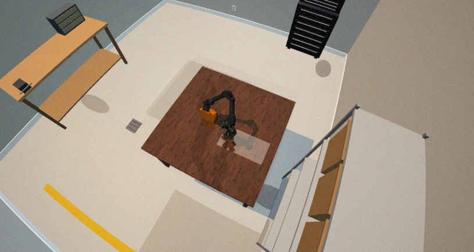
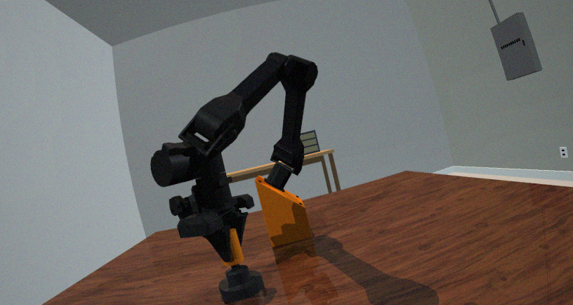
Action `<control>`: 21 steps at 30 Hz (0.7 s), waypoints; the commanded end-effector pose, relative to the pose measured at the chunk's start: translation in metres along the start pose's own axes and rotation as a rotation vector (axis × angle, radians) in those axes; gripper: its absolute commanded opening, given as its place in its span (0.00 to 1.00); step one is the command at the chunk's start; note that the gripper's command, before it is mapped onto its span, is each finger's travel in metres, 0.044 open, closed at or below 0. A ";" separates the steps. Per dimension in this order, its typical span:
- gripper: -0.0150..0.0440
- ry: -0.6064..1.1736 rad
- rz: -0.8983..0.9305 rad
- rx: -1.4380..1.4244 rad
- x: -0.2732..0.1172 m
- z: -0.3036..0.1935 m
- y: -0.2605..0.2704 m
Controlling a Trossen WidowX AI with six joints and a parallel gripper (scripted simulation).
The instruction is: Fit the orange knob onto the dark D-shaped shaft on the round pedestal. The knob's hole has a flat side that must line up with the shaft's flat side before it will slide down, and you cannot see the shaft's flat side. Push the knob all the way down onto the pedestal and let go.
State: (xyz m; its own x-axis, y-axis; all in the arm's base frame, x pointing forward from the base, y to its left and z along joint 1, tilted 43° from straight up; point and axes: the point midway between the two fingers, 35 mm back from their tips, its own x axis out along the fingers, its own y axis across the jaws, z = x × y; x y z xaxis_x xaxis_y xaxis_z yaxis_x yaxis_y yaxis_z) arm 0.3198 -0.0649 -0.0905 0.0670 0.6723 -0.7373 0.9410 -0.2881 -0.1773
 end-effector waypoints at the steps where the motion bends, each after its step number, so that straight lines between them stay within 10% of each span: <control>1: 0.25 0.001 0.001 0.005 0.001 0.000 0.001; 21: 0.25 0.001 0.001 0.129 -0.004 0.000 0.001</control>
State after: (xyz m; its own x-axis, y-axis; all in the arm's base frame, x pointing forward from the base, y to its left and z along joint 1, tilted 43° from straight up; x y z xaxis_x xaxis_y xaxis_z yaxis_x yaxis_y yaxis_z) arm 0.3203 -0.0667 -0.0881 0.0675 0.6732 -0.7364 0.9227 -0.3230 -0.2107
